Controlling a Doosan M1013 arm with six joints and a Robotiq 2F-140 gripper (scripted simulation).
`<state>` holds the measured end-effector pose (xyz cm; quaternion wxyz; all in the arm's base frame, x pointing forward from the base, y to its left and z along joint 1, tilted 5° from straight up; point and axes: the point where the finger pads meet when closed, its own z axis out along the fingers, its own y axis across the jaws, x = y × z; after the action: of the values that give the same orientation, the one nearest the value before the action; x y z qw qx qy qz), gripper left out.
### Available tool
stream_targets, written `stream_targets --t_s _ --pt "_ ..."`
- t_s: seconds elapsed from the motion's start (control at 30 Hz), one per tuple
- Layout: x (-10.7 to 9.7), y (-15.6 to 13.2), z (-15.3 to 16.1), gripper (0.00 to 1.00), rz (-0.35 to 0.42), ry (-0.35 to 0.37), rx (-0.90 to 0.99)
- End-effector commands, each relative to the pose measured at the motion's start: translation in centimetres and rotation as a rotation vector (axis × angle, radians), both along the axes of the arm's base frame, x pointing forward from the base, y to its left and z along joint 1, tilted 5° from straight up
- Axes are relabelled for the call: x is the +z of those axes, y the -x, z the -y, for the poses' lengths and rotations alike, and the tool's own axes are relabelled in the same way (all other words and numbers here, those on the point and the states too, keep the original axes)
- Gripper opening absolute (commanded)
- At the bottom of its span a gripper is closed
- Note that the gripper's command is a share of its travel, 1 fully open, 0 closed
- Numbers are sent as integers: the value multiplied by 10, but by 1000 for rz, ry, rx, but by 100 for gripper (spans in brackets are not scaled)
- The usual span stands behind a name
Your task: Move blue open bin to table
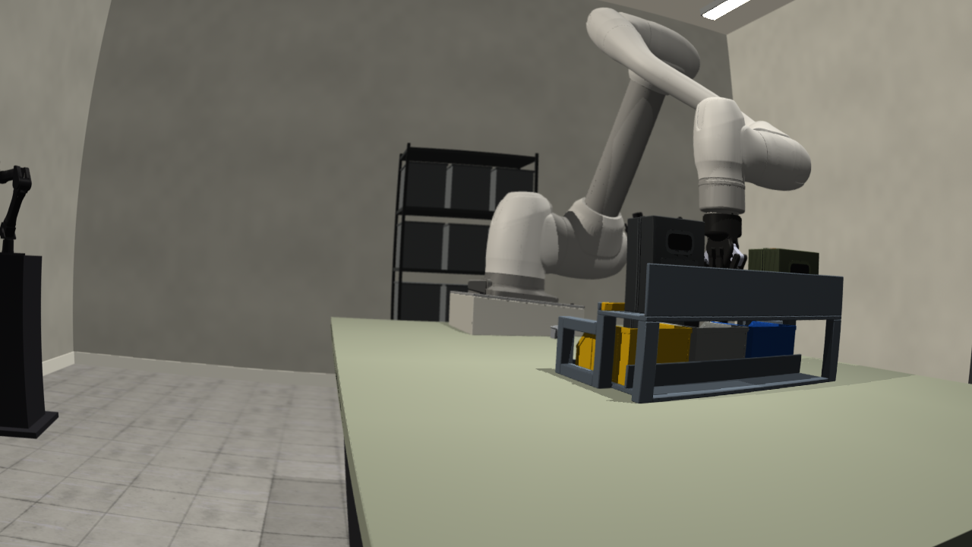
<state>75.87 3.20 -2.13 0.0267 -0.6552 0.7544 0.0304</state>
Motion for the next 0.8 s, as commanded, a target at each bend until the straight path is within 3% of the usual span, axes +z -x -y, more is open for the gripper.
stream_targets --t_s 0.0,0.77 --pt "0 0 0 0 0 0 0" --pt "8 0 1 0 0 0 0"
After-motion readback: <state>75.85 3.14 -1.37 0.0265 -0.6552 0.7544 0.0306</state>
